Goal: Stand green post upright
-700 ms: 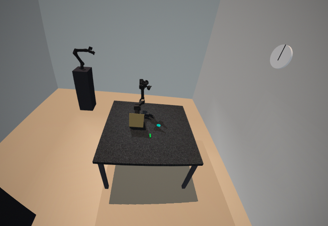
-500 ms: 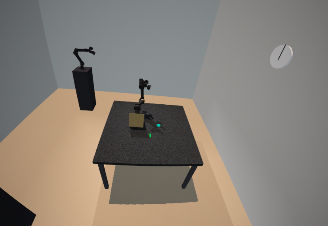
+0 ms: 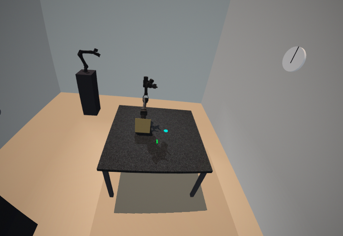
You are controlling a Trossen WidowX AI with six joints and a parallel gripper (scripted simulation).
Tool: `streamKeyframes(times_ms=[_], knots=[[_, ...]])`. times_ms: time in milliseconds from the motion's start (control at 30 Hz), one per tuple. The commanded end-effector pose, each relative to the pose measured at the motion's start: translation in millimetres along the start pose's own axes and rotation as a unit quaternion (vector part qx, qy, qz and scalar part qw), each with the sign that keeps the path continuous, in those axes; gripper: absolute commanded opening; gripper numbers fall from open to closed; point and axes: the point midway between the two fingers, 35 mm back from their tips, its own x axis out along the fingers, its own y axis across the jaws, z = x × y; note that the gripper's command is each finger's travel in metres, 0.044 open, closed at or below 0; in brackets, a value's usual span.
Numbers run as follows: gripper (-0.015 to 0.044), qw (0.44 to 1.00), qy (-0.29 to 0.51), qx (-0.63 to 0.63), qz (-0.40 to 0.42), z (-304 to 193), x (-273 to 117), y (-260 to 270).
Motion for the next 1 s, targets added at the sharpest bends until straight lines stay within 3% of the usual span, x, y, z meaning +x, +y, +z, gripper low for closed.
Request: streamKeyframes(times_ms=[0, 467, 967], knots=[[0.0233, 0.997, 0.047, 0.061, 0.017, -4.5, 35.4, -29.9], [0.0233, 0.945, 0.23, 0.229, 0.04, -68.4, 170.8, -100.5], [0.0233, 0.829, 0.441, 0.345, -0.001, -220.7, 289.4, -117.1]])
